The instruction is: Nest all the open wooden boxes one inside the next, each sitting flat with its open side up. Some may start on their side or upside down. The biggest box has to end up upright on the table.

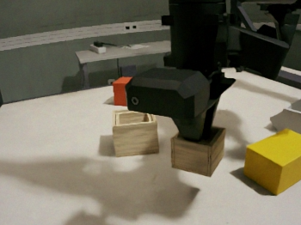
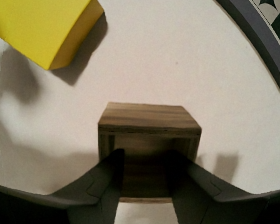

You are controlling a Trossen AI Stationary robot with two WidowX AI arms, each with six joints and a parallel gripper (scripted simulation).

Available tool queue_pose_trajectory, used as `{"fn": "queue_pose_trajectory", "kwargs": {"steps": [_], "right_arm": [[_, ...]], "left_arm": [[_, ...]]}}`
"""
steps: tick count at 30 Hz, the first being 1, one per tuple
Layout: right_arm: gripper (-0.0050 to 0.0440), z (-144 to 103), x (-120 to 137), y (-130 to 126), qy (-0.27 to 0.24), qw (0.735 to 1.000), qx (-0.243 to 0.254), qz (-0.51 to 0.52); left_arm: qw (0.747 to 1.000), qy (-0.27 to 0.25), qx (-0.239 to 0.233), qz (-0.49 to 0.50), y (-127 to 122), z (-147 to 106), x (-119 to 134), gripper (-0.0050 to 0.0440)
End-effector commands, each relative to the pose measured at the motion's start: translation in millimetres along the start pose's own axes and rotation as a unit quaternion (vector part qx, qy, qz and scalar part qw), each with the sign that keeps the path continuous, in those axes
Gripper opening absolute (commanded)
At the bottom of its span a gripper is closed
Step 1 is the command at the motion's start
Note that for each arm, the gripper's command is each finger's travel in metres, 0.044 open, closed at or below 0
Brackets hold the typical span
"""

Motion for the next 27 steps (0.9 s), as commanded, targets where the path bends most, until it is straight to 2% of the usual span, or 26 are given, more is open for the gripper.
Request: {"fn": "queue_pose_trajectory", "kwargs": {"steps": [1, 9, 11, 27], "right_arm": [[0.0194, -13.9, 14.9, 17.2, -0.012, 1.0, -0.007, -0.004], [0.0194, -18.5, 42.3, 41.7, -0.005, 1.0, -0.004, -0.003], [0.0194, -18.5, 42.3, 41.7, -0.005, 1.0, -0.004, -0.003], [0.0194, -33.7, 95.0, 75.4, -0.002, 1.0, -0.004, 0.0]], "left_arm": [[1.0, -0.002, -0.004, 0.007, 0.1, -3.1, -2.7, 0.04], [1.0, -0.002, -0.004, 0.007, 0.1, -3.1, -2.7, 0.04], [1.0, -0.002, -0.004, 0.007, 0.1, -3.1, -2.7, 0.04], [1.0, -0.002, -0.004, 0.007, 0.1, -3.1, -2.7, 0.04]]}}
Point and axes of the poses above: on each arm, the point midway between the two fingers, 35 mm back from their tips, its own z axis out along the fingers, its own y axis across the jaws, x = y × z, the point moved 5 cm from there along -z, back along the fingers, and after that the axes turned 6 degrees about -z, right-handed, at the moved point
